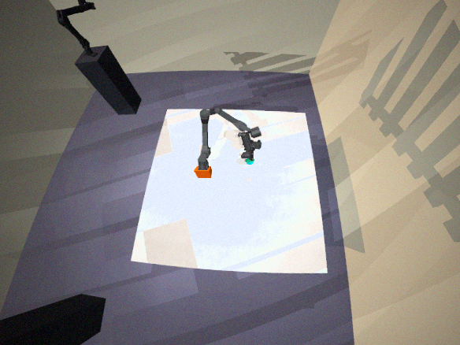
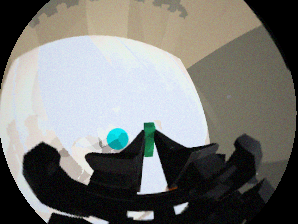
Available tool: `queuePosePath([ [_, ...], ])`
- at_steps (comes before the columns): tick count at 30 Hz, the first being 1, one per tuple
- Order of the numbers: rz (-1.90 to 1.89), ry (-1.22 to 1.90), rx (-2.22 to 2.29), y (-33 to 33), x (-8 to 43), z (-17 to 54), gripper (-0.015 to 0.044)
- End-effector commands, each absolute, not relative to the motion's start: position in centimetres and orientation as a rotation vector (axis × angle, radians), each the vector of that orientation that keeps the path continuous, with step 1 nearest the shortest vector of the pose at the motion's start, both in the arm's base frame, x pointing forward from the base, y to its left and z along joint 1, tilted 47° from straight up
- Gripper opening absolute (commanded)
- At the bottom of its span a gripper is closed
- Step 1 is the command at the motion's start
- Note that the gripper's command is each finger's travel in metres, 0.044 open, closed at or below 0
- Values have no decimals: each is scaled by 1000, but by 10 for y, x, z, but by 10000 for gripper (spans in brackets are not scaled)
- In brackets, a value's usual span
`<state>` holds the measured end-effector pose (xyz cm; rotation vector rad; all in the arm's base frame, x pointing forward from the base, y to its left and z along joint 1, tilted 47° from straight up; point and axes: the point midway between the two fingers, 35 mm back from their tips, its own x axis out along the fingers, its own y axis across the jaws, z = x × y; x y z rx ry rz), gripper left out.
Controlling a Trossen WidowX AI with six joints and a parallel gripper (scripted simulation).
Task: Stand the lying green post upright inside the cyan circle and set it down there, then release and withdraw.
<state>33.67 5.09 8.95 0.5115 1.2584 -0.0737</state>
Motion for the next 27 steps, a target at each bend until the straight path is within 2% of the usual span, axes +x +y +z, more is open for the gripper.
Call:
queuePosePath([
  [1,-91,1236,508,51,337,89,22],
  [27,-168,1076,496,53,339,91,22],
])
